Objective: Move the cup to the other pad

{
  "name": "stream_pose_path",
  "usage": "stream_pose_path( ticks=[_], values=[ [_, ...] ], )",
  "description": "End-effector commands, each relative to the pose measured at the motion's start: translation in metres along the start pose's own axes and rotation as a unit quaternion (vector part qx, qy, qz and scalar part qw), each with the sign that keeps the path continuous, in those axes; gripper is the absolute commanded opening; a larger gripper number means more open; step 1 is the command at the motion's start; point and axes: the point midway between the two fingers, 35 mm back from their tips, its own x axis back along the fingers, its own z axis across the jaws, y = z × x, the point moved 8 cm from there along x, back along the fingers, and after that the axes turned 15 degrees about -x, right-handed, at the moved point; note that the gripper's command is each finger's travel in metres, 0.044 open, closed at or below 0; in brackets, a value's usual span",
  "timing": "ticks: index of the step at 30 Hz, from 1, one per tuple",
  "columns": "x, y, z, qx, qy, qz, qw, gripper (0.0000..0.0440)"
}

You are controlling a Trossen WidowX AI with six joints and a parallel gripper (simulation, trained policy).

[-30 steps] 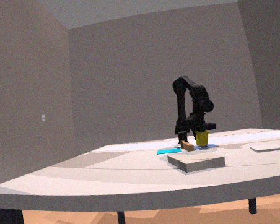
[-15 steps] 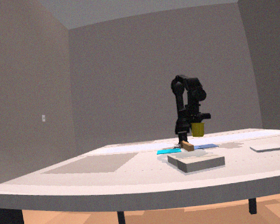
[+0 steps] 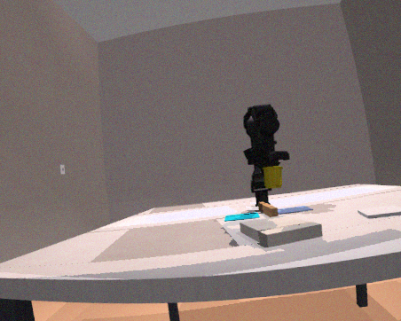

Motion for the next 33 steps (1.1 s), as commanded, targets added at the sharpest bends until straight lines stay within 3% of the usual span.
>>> stream_pose_path(
  ticks=[1, 15, 33],
  values=[
    [0.005, 0.013, 0.001, -0.017, 0.019, -0.004, 1.000, 0.0000],
    [-0.003, 0.056, -0.001, -0.071, 0.053, -0.027, 0.996, 0.0000],
    [-0.041, 0.088, -0.012, -0.117, 0.061, -0.042, 0.990, 0.0000]
  ],
)
